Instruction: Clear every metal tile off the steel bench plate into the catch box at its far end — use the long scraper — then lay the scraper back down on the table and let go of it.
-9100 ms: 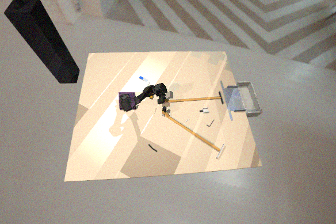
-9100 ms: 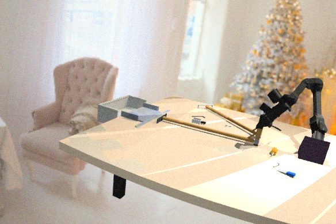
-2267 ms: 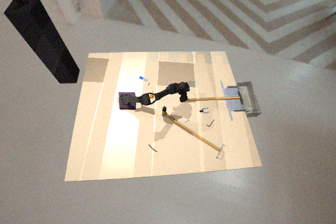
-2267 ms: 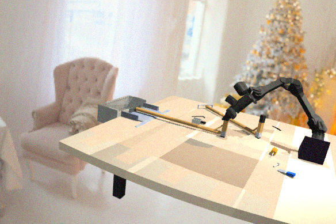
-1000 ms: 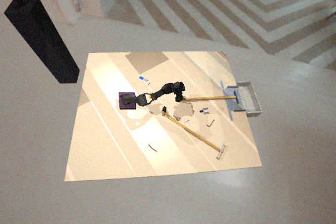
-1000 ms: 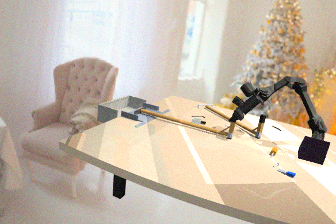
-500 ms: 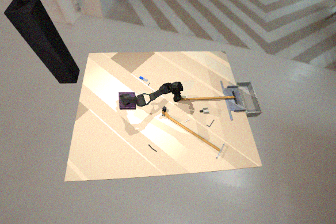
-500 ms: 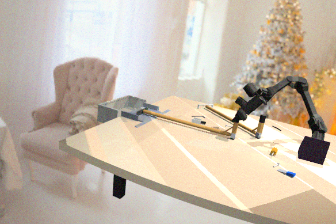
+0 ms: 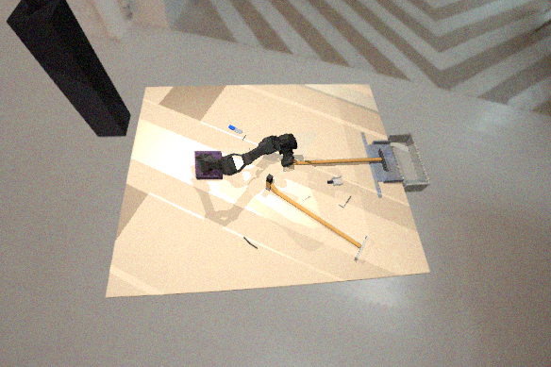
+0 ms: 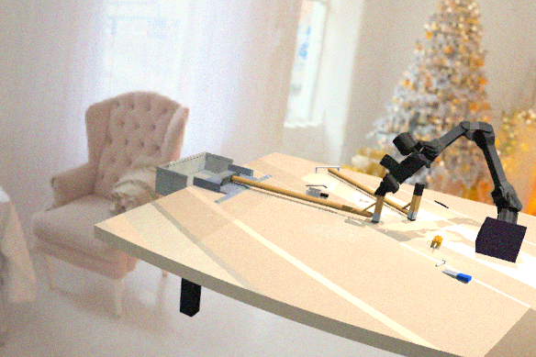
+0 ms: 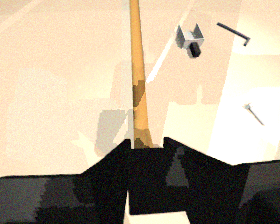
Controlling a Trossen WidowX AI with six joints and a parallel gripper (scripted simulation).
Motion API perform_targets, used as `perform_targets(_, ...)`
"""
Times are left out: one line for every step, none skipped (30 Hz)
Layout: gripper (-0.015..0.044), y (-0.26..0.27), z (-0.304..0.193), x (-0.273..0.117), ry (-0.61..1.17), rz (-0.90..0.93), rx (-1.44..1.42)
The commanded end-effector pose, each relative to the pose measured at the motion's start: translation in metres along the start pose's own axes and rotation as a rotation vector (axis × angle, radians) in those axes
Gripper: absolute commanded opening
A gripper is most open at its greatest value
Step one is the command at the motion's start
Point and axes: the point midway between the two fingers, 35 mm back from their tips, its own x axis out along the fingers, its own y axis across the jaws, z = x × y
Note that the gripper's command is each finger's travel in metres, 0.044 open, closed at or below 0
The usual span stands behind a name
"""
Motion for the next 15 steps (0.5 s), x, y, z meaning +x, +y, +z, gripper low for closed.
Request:
perform_targets(0.0,-0.002,0.004,-0.008,-0.019,-0.004,0.012)
perform_targets(0.0,-0.002,0.003,-0.008,-0.019,-0.004,0.012)
perform_targets(0.0,-0.002,0.002,-0.009,-0.019,-0.004,0.012)
perform_targets(0.0,-0.002,0.001,-0.01,-0.019,-0.004,0.012)
perform_targets(0.0,-0.002,0.0,-0.011,-0.019,-0.004,0.012)
perform_targets(0.0,-0.002,-0.001,-0.011,-0.019,-0.004,0.012)
perform_targets(0.0,-0.002,-0.002,-0.012,-0.019,-0.004,0.012)
perform_targets(0.0,-0.002,-0.003,-0.013,-0.019,-0.004,0.012)
perform_targets(0.0,-0.002,-0.003,-0.013,-0.019,-0.004,0.012)
perform_targets(0.0,-0.002,-0.004,-0.014,-0.019,-0.004,0.012)
perform_targets(0.0,-0.002,-0.005,-0.015,-0.019,-0.004,0.012)
perform_targets(0.0,-0.002,-0.006,-0.015,-0.019,-0.004,0.012)
perform_targets(0.0,-0.002,-0.007,-0.016,-0.019,-0.004,0.012)
perform_targets(0.0,-0.002,-0.008,-0.017,-0.019,-0.004,0.012)
perform_targets(0.0,-0.002,-0.009,-0.018,-0.019,-0.004,0.012)
